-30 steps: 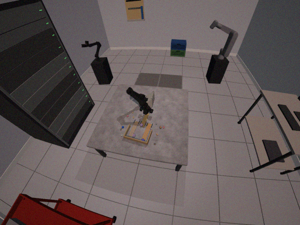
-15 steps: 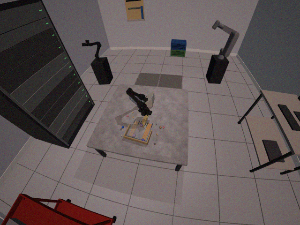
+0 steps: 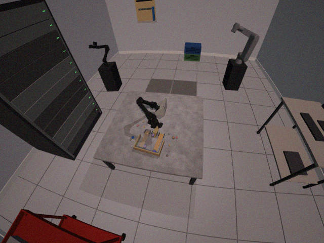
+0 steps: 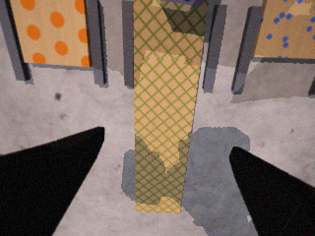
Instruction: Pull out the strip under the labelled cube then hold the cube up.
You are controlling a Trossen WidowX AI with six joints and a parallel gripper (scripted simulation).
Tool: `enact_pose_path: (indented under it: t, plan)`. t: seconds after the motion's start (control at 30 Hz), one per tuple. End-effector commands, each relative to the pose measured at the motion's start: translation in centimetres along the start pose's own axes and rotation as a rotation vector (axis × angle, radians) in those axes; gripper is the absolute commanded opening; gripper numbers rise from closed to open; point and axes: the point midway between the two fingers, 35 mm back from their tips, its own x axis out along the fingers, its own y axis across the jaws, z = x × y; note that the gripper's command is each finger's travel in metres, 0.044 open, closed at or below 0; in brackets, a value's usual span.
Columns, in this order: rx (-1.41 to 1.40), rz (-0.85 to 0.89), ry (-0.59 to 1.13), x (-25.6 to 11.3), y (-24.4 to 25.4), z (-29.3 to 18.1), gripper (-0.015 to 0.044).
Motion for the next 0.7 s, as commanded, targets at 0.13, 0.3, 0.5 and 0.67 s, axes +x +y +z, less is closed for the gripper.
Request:
enact_pose_path:
  t: [0.13,0.3,0.5,0.67]
  plan:
    - [-0.002,0.0,-0.006,-0.4,0.2,3.0,0.044]
    - [-0.001,0.0,-0.007,-0.7,0.4,5.0,0.044]
    - [-0.001,0.0,-0.008,-1.0,0.5,7.3,0.044]
    - [0.0,0.0,-0.008,-1.4,0.6,9.2,0.044]
